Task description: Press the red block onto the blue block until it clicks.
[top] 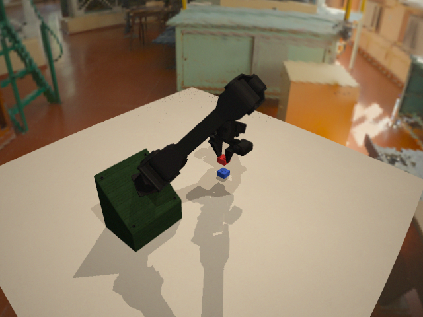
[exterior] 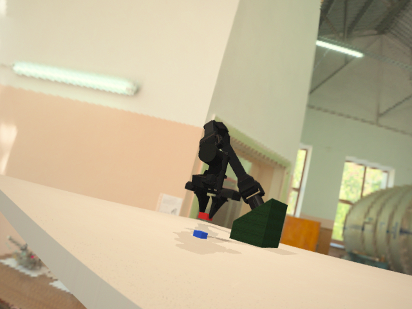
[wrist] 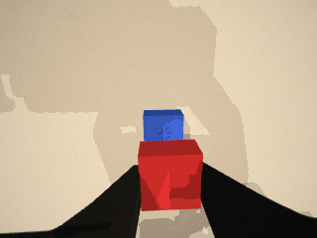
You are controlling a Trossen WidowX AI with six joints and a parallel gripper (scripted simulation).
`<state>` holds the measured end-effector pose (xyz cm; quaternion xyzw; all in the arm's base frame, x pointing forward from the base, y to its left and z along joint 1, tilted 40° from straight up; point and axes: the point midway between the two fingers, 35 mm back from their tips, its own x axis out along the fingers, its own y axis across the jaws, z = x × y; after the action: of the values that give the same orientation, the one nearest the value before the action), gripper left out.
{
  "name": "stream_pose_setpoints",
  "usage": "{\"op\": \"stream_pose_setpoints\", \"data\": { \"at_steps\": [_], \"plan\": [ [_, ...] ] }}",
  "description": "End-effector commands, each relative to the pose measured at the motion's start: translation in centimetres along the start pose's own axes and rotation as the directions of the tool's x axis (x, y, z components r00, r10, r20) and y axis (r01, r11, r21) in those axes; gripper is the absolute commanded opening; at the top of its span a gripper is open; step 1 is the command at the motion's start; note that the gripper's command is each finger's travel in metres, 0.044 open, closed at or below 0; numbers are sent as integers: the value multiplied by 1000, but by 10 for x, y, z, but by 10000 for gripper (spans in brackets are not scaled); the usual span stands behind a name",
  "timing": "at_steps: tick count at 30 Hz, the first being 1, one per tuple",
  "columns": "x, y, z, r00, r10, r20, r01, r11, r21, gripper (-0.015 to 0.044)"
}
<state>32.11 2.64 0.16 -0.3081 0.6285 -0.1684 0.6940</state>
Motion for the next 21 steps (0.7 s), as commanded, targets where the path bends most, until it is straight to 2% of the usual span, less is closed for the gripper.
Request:
{"op": "stream_pose_setpoints", "data": {
  "at_steps": [1,4,21],
  "plan": [
    [8,0,3,1000,-5,5,4,1000,11,0],
    [21,0,3,1000,-5,5,5,1000,11,0],
    [37,0,3,1000,-6,5,6,1000,11,0]
  ]
}}
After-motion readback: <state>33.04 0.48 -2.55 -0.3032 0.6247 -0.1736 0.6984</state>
